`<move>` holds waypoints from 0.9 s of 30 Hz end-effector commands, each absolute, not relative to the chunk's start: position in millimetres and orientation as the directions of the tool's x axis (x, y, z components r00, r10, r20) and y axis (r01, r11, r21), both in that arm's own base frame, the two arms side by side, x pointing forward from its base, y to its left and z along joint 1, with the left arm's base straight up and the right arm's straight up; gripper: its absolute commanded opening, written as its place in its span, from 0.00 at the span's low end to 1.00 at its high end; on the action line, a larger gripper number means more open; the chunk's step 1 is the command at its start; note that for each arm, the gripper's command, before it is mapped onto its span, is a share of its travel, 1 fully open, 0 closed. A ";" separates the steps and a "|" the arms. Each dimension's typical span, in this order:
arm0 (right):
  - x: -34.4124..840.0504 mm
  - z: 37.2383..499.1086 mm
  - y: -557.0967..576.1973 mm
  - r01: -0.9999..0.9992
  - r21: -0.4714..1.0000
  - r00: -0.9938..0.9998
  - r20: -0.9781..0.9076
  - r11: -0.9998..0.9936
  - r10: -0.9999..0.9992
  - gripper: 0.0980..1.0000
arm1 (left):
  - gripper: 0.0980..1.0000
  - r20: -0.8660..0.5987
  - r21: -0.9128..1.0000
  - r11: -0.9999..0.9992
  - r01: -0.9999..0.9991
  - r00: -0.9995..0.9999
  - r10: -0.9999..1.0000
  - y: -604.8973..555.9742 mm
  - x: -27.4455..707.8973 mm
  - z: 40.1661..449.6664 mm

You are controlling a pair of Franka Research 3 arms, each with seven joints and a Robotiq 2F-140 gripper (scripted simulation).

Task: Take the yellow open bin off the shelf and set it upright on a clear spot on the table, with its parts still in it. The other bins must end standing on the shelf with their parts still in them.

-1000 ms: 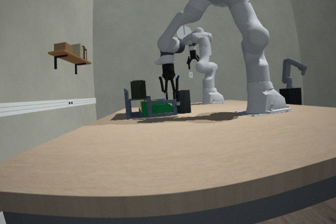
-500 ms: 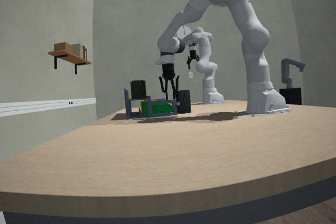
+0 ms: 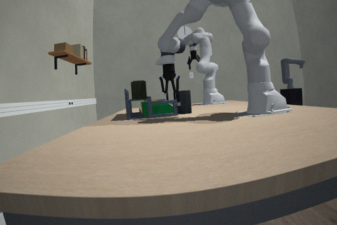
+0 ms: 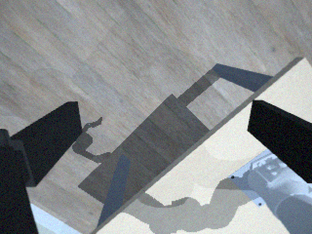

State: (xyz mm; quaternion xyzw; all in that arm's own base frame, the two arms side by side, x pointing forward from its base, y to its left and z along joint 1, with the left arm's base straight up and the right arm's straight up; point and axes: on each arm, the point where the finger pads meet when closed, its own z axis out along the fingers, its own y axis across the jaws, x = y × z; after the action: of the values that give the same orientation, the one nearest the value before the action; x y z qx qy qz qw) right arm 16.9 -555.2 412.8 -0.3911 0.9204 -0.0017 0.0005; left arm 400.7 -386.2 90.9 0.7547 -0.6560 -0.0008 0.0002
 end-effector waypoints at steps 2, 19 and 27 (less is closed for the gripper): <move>16.9 412.9 -555.3 -0.720 -0.004 -0.694 0.001 0.694 -0.720 1.00 | 0.27 0.000 0.000 -0.142 -0.990 0.142 -0.990 -386.5 401.0 89.8; 16.9 412.9 -555.3 -0.720 -0.004 -0.694 0.001 0.694 -0.720 1.00 | 0.00 0.000 0.000 -0.142 -0.990 0.142 -0.990 -386.5 401.0 89.8; 16.9 412.9 -555.3 -0.720 -0.004 -0.694 0.001 0.694 -0.720 1.00 | 0.00 0.000 0.000 -0.142 -0.990 0.142 -0.990 -386.5 401.0 89.8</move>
State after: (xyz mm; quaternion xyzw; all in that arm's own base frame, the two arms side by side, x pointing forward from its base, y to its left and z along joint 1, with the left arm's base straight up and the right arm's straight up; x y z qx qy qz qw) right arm 16.9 -555.2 412.8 -0.3911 0.9204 -0.0017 0.0005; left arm 400.8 -386.4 91.0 0.7550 -0.6558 -0.0005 0.0001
